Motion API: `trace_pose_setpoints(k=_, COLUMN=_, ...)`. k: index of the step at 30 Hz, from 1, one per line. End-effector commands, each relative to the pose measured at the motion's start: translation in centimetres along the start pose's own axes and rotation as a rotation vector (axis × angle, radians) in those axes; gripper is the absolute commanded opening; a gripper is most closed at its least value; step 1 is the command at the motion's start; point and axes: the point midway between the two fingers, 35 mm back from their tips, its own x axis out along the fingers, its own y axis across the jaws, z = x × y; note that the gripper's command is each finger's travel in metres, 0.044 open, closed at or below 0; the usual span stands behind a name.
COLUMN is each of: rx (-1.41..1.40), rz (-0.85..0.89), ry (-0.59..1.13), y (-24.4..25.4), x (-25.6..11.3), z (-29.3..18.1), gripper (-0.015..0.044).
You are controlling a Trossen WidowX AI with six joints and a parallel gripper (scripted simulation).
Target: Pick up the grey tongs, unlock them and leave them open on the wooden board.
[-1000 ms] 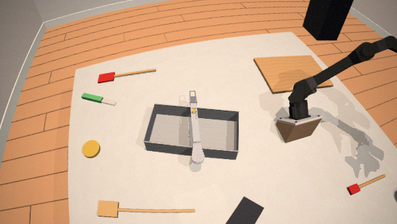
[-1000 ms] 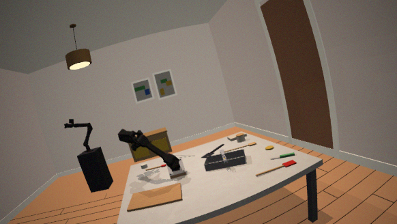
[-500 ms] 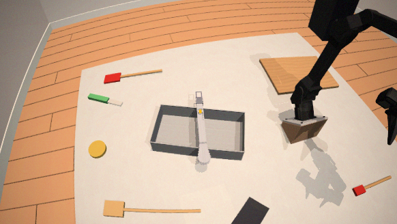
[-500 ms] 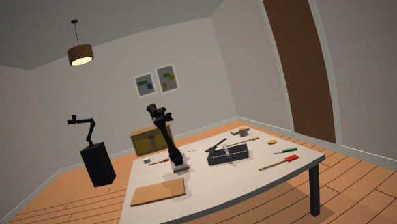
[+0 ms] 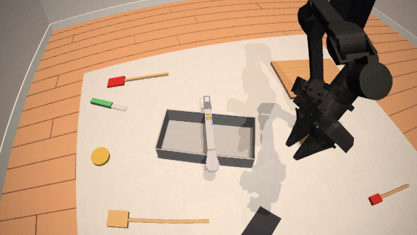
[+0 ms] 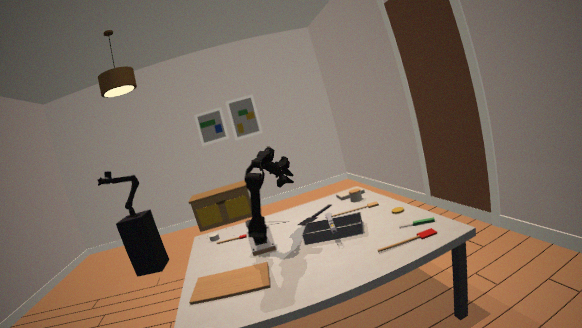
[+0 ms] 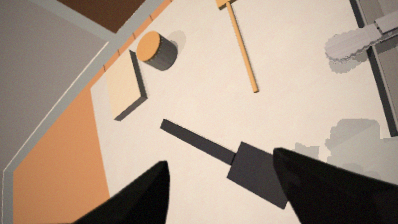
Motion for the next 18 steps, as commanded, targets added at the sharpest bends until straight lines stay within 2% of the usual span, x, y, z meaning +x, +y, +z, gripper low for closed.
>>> trace_pose_setpoints(k=1, rx=0.291, rz=-0.092, ry=-0.034, y=-4.8, x=4.0, z=3.7, gripper=0.0260)
trace_pose_setpoints(k=8, rx=0.815, rz=-0.269, ry=-0.146, y=-15.8, x=9.4, z=8.1, gripper=0.0260)
trace_pose_setpoints(k=14, rx=1.254, rz=-0.424, ry=-0.324, y=-26.3, x=11.7, z=9.2, gripper=0.0260)
trace_pose_setpoints(k=18, rx=1.354, rz=-0.461, ry=-0.378, y=-28.9, x=11.9, z=9.0, gripper=0.0260)
